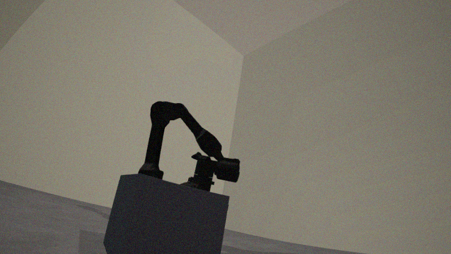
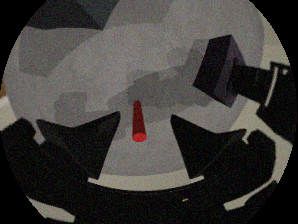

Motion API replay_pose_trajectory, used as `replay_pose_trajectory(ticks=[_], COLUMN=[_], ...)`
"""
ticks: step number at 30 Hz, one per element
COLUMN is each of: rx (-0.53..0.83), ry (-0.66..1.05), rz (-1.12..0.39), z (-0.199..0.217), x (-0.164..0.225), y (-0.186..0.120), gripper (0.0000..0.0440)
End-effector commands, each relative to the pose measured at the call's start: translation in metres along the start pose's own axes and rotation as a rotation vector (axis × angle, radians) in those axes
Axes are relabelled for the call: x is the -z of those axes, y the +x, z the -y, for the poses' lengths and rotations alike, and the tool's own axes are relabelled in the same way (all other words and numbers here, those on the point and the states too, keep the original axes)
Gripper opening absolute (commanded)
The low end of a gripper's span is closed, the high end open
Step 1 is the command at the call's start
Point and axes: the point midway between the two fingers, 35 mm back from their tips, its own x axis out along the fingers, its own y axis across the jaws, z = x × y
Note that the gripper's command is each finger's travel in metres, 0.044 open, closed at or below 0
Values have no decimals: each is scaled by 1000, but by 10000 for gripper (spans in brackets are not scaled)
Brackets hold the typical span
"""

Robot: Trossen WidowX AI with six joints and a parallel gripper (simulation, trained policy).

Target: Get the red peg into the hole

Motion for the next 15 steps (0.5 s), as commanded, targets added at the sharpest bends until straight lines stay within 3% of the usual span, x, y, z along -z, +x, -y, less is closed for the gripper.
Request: replay_pose_trajectory(ticks=[1, 10, 12, 15], rx=[-2, -6, -6, -31], ry=[-17, -77, -90, -81], rz=[3, -12, -17, -27], z=[-2, -10, -11, -14], x=[0, 5, 6, 6], y=[7, 18, 19, 12], gripper=[264, 38, 5, 2])
